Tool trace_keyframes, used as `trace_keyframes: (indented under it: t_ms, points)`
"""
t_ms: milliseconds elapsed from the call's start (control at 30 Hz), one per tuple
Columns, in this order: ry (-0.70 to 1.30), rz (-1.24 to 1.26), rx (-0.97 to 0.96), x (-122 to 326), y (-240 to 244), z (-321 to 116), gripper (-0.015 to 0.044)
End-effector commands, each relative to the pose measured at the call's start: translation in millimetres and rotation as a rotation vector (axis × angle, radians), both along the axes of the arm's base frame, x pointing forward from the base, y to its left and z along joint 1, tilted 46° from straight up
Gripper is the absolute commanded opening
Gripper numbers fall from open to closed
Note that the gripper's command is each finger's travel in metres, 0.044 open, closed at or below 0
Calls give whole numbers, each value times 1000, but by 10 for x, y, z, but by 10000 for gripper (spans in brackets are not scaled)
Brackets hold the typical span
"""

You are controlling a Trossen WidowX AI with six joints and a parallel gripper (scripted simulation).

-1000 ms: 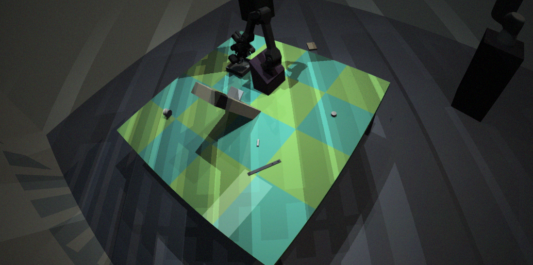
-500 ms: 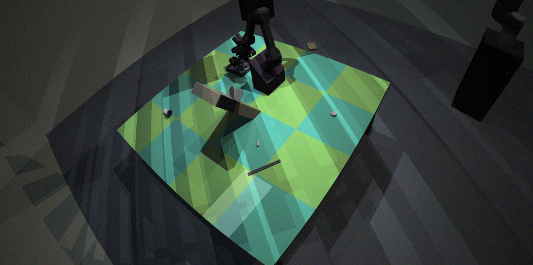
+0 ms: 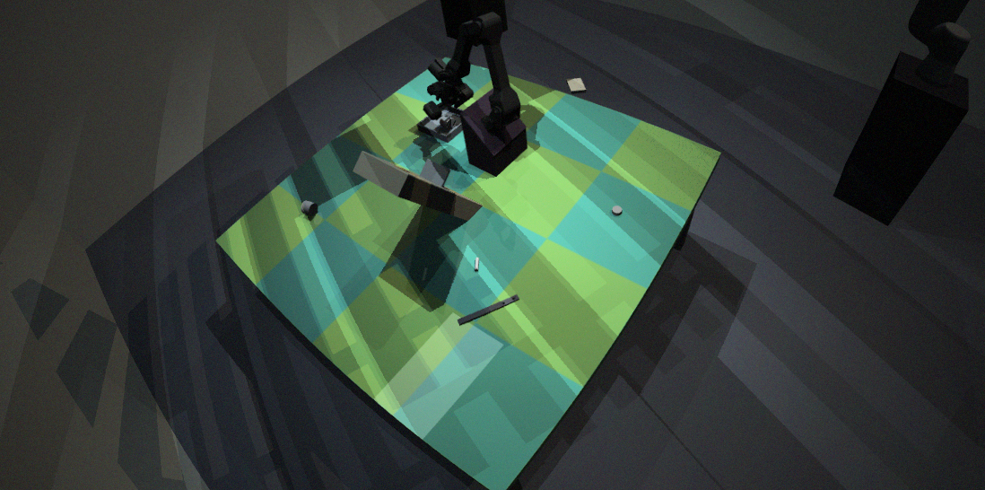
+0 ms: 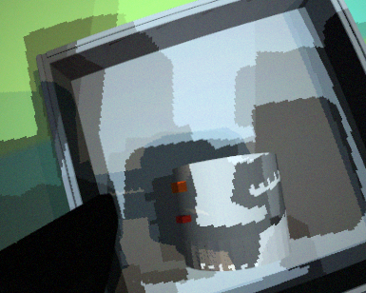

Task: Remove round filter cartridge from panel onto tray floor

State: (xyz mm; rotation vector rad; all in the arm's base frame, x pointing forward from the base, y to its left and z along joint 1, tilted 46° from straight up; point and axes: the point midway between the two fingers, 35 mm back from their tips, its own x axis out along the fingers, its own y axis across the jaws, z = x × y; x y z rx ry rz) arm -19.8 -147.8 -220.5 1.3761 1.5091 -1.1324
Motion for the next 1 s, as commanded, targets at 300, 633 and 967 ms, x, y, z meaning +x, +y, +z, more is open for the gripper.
trace_keyframes:
  t_ms: [300,633,967]
  points:
    - [2,3,-45,30,-380,257,440]
    - [2,3,-45,30,-380,257,440]
    - [2,3,-45,30,-380,257,440]
